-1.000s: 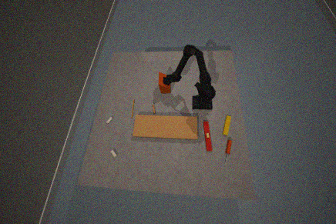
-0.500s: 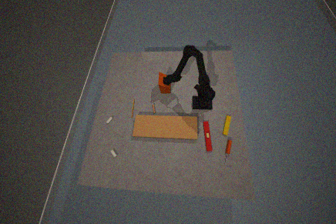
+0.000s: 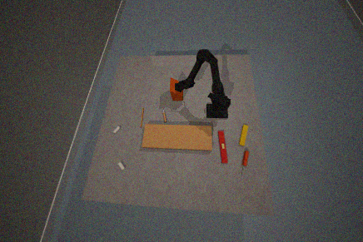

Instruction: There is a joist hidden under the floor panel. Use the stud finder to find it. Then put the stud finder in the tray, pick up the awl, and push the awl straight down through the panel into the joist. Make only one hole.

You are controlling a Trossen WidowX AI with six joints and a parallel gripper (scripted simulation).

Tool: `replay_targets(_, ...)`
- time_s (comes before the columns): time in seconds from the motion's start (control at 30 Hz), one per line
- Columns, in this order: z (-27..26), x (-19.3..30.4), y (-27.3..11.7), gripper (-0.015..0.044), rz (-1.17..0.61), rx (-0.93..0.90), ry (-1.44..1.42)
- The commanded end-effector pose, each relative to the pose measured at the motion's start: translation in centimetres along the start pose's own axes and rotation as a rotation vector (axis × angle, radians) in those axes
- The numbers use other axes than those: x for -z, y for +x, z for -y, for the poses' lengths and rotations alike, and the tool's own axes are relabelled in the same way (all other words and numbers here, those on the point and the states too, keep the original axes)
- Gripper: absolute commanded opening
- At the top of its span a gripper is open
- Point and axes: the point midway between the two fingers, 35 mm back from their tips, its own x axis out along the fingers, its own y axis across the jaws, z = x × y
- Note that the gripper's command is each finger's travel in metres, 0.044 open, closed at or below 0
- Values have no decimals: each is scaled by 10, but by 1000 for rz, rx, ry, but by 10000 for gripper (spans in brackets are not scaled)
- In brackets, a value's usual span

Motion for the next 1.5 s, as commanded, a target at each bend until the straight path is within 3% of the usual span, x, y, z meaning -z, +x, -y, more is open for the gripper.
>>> replay_targets(0.0,-1,3,6,0,0,2,6)
replay_targets(0.67,-2,9,26,0,3,1,7)
replay_targets(1.07,-3,7,25,315,3,-2,3)
replay_targets(1.23,3,0,-5,440,-12,-3,-2)
replay_targets(1.37,0,-15,-56,440,-7,-3,1)
replay_targets(1.47,-2,-18,-66,440,-2,-2,3)
